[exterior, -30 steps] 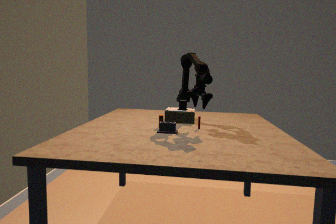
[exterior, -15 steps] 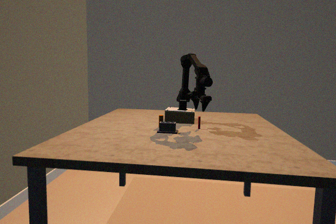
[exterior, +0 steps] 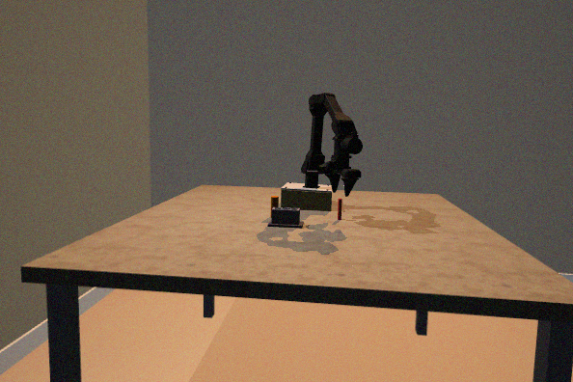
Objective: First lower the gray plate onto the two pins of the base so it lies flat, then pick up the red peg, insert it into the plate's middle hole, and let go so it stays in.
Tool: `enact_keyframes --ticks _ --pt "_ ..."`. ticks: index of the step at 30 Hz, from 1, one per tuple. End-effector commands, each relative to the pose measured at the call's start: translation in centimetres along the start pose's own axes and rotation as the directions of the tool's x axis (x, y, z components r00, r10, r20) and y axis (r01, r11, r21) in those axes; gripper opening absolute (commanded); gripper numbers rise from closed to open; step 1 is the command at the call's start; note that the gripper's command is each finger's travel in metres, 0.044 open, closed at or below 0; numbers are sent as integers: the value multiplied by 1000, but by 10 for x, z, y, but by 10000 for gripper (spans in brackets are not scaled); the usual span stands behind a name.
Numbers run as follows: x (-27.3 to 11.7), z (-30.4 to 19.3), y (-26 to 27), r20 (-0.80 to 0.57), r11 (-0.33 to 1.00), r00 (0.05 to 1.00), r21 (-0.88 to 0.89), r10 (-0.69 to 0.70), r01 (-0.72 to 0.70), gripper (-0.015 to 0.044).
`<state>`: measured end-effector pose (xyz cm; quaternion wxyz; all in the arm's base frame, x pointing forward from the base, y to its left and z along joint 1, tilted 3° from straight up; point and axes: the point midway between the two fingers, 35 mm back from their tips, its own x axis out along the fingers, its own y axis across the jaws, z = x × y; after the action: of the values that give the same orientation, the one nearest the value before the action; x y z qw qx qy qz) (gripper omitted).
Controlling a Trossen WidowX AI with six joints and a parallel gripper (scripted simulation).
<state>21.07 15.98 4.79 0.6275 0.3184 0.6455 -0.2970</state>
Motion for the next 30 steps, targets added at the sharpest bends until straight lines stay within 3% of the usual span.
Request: enact_keyframes --ticks 1,30 --pt "10 -1 -3 -4 1000 1000 5 -16 16 440" --pt "57 -2 -5 -4 1000 1000 5 -16 16 440"
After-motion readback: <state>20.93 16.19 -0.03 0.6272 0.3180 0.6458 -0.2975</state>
